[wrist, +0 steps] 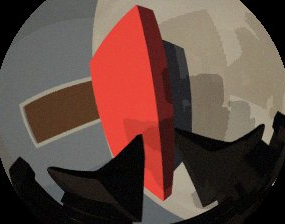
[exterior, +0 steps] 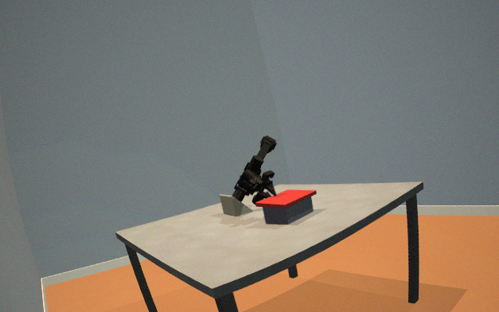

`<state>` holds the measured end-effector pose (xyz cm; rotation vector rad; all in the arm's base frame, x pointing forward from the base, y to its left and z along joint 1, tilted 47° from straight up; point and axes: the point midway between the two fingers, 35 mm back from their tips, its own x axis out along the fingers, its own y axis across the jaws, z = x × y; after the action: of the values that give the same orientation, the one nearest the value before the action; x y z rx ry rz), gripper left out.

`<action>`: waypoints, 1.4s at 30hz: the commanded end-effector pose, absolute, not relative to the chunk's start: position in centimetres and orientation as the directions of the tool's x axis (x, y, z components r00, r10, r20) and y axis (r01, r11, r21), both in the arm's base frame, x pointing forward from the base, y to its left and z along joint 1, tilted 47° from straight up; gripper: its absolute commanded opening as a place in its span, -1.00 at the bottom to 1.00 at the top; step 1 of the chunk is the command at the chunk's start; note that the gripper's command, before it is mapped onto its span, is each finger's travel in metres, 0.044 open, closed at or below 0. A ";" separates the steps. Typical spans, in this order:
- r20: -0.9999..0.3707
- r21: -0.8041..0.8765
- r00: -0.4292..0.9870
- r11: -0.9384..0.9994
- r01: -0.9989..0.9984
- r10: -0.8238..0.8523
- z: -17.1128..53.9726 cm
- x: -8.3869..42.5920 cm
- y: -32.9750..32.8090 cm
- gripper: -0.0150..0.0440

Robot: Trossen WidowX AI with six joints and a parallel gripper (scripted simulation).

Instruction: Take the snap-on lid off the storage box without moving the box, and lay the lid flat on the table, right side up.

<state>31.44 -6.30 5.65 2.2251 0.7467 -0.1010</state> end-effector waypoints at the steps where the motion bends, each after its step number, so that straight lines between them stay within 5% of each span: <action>1: -0.291 0.657 0.827 -0.528 0.538 0.481 5.9 31.4 -6.6 -0.49; 42: -0.293 0.653 0.827 -0.531 0.540 0.480 6.1 31.5 -6.8 -0.49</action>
<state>31.38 -6.80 6.09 2.2244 0.7423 -0.0983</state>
